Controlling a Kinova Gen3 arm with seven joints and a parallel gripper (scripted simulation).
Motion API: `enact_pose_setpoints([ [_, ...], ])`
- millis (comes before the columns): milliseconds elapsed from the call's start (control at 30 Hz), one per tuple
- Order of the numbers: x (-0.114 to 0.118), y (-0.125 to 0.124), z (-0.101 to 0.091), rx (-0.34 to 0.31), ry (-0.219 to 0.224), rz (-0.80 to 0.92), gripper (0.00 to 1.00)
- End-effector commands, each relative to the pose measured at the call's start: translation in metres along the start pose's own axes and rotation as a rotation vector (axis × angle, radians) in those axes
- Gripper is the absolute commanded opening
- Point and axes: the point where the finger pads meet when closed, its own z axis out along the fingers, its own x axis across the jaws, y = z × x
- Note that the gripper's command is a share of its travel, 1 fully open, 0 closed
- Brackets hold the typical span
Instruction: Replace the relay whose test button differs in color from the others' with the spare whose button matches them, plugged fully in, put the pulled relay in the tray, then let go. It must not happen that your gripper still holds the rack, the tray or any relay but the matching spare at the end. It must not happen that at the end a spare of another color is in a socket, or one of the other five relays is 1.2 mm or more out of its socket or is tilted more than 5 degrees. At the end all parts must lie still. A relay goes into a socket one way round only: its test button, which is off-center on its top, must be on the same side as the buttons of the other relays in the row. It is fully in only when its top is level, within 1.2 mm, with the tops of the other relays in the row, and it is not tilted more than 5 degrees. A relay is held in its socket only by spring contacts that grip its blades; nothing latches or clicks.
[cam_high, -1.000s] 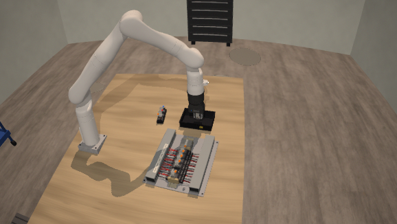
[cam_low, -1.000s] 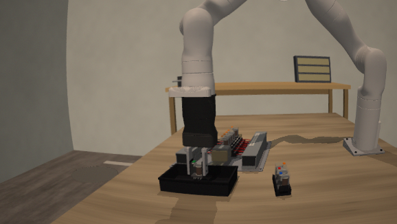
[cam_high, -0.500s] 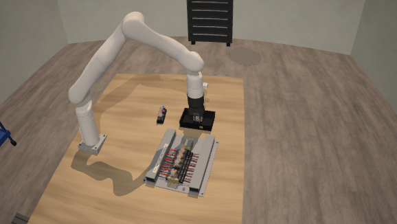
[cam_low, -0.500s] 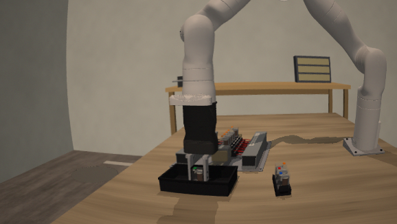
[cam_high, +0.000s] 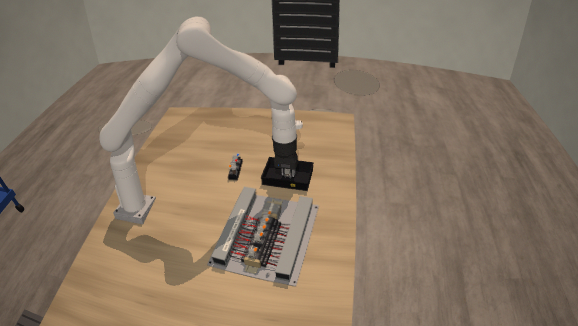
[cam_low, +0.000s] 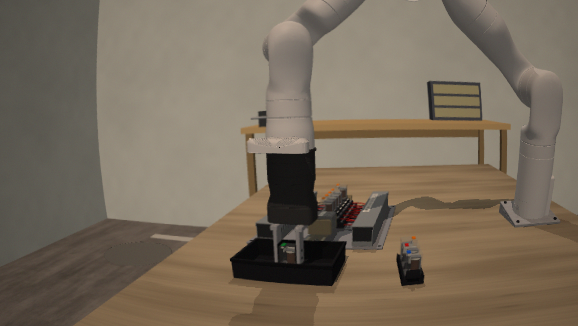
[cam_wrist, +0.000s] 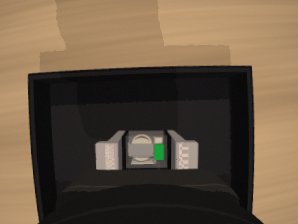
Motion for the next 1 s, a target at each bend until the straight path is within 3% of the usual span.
enact_pose_setpoints([
  [0,-0.0025,0.0004,0.0042,-0.002,-0.007,0.000,0.00],
  [867,-0.0065,0.0010,0.0064,-0.003,-0.013,-0.001,0.00],
  [900,0.0003,-0.0002,-0.0007,0.002,0.004,0.001,1.00],
  [967,0.0003,-0.0002,-0.0007,0.002,0.004,0.001,1.00],
])
